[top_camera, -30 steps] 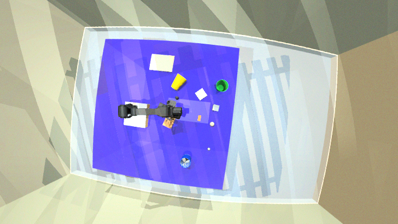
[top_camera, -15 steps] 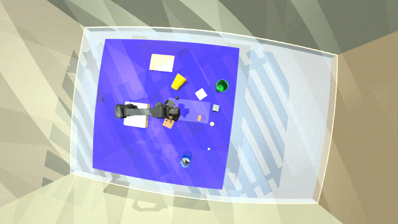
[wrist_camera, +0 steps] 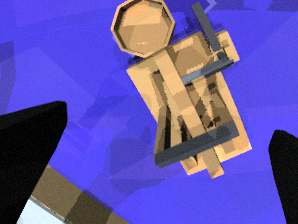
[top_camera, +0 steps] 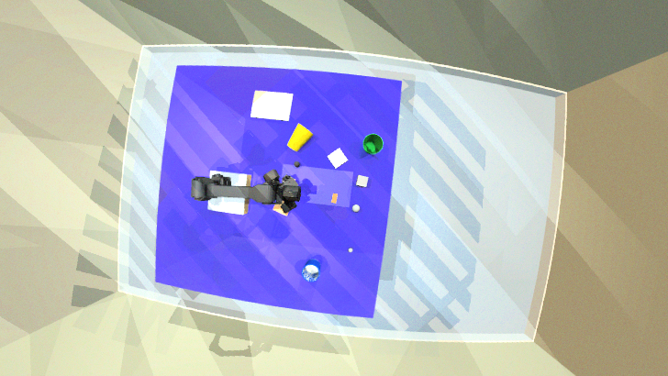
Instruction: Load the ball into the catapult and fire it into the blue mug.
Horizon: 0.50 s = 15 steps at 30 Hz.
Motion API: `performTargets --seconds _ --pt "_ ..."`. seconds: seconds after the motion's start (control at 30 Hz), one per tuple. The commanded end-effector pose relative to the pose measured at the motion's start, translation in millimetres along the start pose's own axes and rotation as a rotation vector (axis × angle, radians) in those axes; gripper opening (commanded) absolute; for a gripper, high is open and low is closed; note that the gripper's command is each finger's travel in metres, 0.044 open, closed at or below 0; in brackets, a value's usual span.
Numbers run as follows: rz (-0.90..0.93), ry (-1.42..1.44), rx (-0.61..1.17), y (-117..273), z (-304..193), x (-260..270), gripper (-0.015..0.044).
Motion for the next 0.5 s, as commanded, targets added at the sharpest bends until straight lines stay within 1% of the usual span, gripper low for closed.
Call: performTargets --seconds 0.0,0.47 --pt "-0.002 -0.16 -0.003 -1.0 -3.8 -4.7 0.044" --pt "-0.001 -0.647 -0.003 -5.7 -14.9 -18.7 0.044"
Point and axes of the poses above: the point midway between the two fingers, 35 mm back from their tips, its own y axis back along the fingers, its own x axis across the jaws, z = x × y, the point moved 9 cm from there along y, back along the fingers, and after that the axes turned 14 degrees about -y, right-handed, at the moved point
